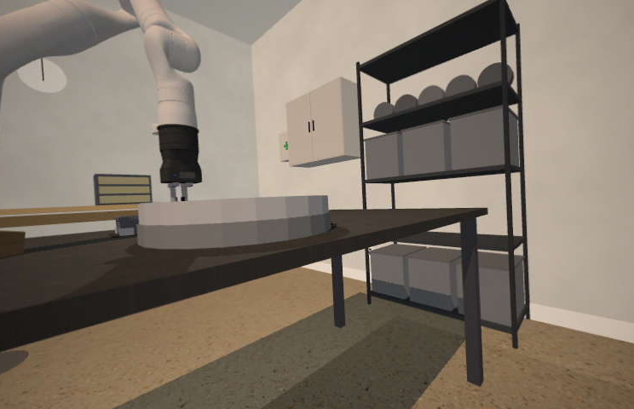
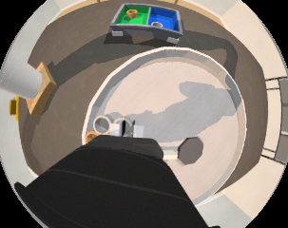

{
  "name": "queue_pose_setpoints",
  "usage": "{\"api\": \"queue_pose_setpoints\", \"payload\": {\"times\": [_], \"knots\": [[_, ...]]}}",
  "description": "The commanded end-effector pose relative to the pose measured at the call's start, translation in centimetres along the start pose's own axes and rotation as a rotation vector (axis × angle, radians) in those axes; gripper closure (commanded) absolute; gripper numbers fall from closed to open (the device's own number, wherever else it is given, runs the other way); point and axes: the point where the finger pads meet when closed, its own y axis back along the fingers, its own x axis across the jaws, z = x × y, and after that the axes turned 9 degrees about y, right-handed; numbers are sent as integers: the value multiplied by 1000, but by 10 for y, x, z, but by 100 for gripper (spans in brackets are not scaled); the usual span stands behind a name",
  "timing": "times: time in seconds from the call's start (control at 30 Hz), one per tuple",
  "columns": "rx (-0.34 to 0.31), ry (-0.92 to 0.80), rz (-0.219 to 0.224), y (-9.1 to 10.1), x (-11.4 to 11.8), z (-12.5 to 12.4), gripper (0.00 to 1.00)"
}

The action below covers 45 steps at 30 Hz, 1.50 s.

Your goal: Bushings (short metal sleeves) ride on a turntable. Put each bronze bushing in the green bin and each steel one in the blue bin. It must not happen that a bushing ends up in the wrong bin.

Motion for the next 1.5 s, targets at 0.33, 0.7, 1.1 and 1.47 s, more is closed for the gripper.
{"api": "queue_pose_setpoints", "payload": {"times": [0.33,0.7,1.1,1.47], "knots": [[0,0,1,0,0,0,100],[0,0,1,0,0,0,100],[0,0,1,0,0,0,100],[0,0,1,0,0,0,100]]}}
